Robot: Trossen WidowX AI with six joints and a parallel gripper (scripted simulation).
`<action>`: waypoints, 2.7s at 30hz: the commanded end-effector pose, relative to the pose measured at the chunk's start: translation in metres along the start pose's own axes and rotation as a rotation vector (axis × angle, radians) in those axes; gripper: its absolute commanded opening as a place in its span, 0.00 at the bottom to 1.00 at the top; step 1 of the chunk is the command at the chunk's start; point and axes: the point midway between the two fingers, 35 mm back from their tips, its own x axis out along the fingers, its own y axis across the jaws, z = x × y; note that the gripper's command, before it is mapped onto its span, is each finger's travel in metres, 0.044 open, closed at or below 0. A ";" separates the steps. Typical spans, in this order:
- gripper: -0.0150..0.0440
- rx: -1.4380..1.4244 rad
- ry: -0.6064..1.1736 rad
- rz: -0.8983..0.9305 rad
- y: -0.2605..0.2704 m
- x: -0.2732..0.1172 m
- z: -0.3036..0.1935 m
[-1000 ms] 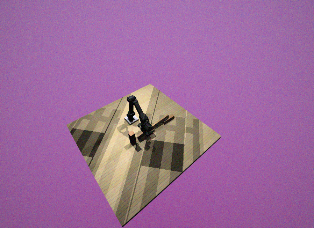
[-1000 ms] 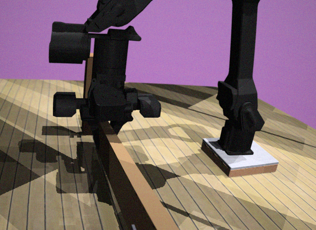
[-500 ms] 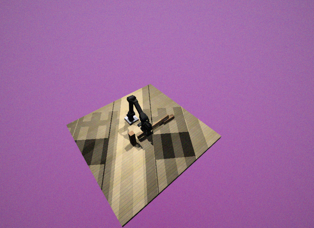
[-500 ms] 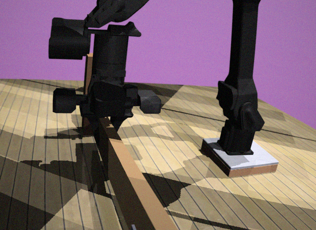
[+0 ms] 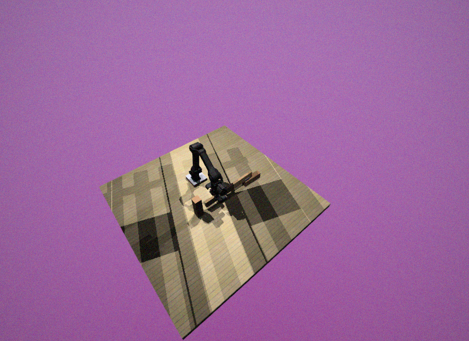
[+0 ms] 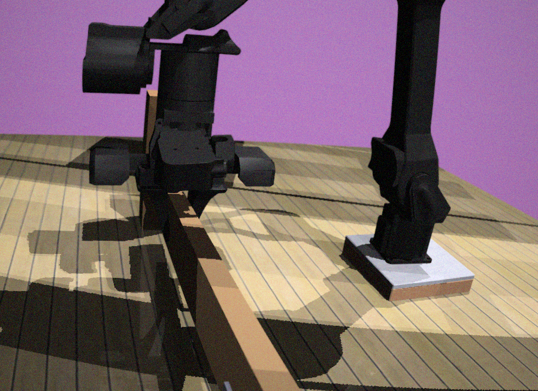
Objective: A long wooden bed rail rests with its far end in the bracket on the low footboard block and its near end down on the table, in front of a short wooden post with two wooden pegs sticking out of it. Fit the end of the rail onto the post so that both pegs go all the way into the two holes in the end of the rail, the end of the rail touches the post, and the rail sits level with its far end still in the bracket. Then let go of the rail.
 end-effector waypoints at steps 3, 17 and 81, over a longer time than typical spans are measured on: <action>0.25 -0.001 -0.007 -0.010 -0.002 -0.006 0.001; 0.25 -0.001 -0.007 -0.010 -0.003 -0.013 0.001; 0.25 -0.001 -0.007 -0.010 -0.001 -0.021 0.001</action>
